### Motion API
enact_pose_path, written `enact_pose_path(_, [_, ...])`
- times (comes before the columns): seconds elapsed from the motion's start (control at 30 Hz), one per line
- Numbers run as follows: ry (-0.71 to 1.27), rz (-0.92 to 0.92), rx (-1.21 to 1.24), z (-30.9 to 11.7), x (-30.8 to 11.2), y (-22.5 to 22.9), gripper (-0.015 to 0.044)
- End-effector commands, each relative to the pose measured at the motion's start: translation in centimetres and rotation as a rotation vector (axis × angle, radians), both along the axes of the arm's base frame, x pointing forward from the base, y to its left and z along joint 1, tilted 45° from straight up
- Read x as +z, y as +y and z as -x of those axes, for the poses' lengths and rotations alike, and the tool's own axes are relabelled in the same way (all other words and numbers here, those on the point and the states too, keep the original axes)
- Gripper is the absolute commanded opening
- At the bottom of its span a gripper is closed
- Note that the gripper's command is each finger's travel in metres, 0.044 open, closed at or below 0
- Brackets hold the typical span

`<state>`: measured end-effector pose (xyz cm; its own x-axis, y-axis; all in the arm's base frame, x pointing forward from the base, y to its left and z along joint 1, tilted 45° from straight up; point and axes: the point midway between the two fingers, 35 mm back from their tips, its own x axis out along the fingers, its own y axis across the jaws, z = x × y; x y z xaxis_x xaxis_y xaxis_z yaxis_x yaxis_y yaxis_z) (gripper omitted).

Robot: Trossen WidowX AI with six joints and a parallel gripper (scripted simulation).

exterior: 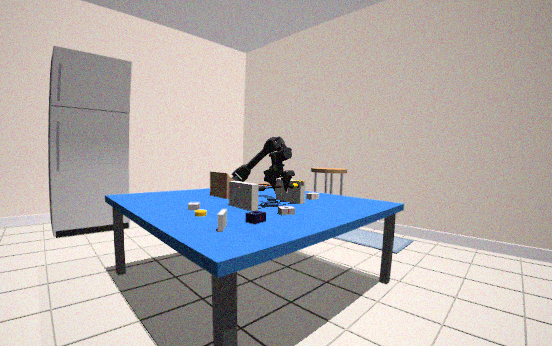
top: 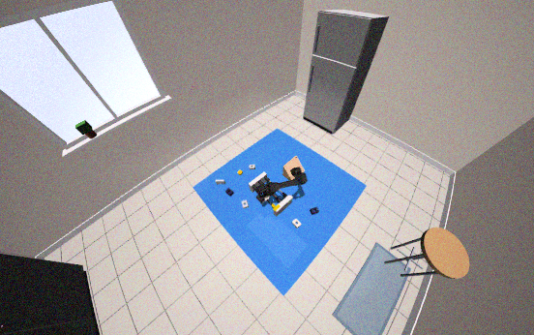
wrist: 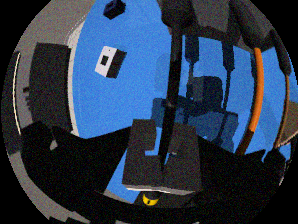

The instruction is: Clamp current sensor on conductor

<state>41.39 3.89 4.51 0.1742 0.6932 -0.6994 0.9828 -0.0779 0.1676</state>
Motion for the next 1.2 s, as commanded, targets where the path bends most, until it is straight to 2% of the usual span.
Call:
enact_pose_path(0.0, [0.0,0.0,0.0,0.0,0.0,0.0,0.0289])
enact_pose_path(0.2, [0.012,0.002,0.014,0.0,0.2,-0.1,0.044])
enact_pose_path(0.37, [0.101,-0.002,0.113,0.4,2.1,-1.0,0.044])
enact_pose_path(1.17, [0.109,-0.006,0.123,0.4,0.2,1.3,0.044])
